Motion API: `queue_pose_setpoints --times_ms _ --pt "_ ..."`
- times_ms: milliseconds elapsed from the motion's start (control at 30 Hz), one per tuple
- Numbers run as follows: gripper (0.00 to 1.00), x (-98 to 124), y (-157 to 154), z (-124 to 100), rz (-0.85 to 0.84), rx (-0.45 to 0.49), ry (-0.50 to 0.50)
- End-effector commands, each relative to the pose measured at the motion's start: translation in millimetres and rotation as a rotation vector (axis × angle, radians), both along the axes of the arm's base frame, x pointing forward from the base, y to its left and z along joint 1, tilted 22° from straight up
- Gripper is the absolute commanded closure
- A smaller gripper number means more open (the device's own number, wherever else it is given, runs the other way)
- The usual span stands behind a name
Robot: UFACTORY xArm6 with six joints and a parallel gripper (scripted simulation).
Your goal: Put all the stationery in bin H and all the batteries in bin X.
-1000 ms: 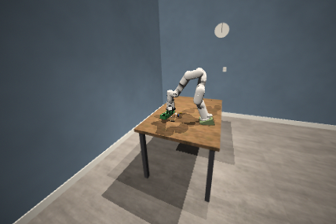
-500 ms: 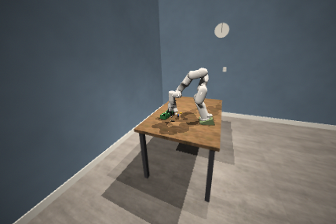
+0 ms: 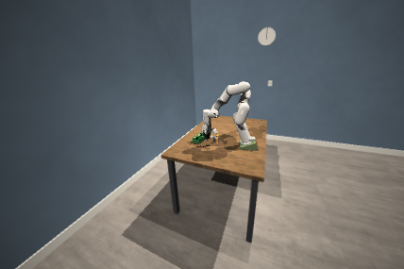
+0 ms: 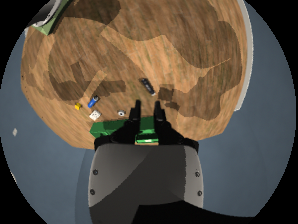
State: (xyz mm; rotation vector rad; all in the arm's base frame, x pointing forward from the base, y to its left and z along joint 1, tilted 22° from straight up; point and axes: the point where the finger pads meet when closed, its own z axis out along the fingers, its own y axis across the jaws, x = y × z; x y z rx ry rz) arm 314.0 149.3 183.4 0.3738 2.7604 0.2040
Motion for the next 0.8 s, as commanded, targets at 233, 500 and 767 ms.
queue_pose_setpoints --times_ms 233,500,767 --pt "0.77 0.8 0.4 1.4 0.311 -0.112 -0.038" --pt "0.77 0.8 0.3 1.4 0.513 -0.177 -0.057" --pt "0.77 0.8 0.3 1.4 0.575 -0.190 -0.059"
